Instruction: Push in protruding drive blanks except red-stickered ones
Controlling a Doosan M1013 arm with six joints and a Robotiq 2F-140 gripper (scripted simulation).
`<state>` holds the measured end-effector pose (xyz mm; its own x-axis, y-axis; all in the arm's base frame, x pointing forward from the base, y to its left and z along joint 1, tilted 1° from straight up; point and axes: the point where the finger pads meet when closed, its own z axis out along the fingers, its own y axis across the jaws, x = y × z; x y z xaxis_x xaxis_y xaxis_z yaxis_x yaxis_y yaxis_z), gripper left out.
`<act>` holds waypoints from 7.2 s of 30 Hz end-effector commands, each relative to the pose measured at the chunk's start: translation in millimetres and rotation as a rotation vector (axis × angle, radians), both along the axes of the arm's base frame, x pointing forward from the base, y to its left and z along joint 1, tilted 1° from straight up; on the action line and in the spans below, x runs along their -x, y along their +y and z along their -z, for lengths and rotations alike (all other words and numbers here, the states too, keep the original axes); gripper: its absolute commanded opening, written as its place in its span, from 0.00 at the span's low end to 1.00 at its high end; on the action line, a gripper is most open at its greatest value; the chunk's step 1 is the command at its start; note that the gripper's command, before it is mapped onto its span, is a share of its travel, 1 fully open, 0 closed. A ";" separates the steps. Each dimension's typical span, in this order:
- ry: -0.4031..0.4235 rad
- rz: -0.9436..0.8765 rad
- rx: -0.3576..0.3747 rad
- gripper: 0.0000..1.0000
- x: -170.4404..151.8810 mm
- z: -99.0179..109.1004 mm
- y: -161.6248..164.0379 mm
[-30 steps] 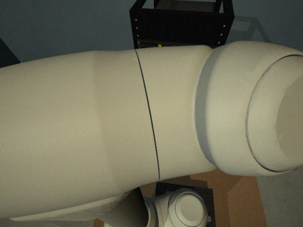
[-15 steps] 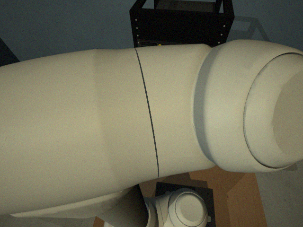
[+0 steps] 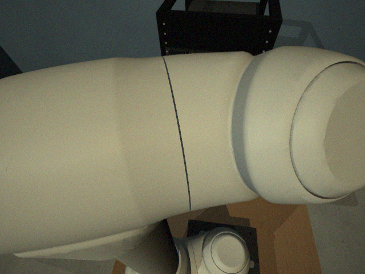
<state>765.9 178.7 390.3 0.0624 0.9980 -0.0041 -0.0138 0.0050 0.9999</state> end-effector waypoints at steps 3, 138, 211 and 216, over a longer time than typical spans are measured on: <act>-0.002 0.001 -0.004 0.10 -4.1 -1.0 -1.6; -0.002 0.001 -0.004 1.00 73.8 0.1 3.7; -0.002 0.001 -0.004 1.00 73.8 0.1 3.7; -0.002 0.001 -0.004 1.00 73.8 0.1 3.7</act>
